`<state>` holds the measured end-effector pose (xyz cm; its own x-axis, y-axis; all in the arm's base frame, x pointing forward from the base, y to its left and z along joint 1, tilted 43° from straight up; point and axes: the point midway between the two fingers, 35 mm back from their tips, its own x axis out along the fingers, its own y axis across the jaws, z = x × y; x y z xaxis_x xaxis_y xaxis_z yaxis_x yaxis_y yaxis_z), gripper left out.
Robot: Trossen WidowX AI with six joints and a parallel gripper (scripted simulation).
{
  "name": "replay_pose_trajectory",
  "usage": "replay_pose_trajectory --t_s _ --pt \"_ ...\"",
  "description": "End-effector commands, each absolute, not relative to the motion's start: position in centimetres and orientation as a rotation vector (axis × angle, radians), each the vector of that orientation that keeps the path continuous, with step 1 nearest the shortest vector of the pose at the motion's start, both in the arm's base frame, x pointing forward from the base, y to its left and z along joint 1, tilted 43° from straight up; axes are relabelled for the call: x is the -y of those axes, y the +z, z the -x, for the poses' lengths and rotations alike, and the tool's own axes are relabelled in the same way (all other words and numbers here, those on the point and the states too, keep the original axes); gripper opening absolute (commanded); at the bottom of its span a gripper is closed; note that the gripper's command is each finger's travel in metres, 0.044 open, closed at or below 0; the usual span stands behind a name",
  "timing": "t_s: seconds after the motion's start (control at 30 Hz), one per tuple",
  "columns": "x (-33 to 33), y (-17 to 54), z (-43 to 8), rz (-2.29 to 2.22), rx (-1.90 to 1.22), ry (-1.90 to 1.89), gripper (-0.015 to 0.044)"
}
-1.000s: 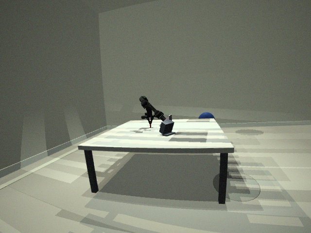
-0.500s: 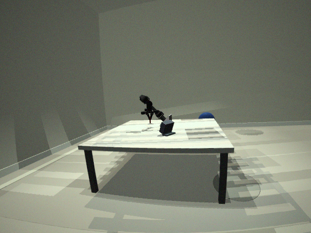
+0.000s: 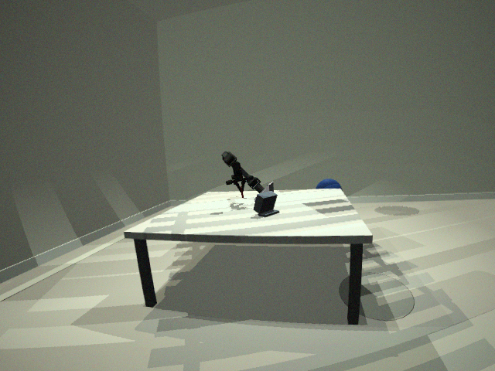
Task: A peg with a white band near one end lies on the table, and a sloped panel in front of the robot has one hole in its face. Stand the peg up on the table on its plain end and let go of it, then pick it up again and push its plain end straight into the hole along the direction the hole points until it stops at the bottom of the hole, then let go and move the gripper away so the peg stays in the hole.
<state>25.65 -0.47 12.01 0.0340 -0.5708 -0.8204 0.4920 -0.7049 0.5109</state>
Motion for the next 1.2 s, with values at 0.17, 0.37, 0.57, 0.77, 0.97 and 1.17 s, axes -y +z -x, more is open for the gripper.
replay_pose_trajectory --t_s 0.17,0.37,0.57,0.77,0.97,1.17 --pt "0.0 10.6 -26.0 -1.645 0.016 -1.801 0.0" --pt "-0.4 9.9 -26.4 -1.714 -0.028 -1.812 0.0" --pt "-0.8 9.2 -26.9 -1.783 -0.075 -1.816 0.0" --pt "-1.2 8.6 -27.4 -1.852 -0.123 -1.815 0.0" --pt "-1.7 8.1 -28.0 -1.921 -0.174 -1.806 0.0" --pt "-2.1 7.7 -28.6 -1.99 -0.226 -1.791 0.0"
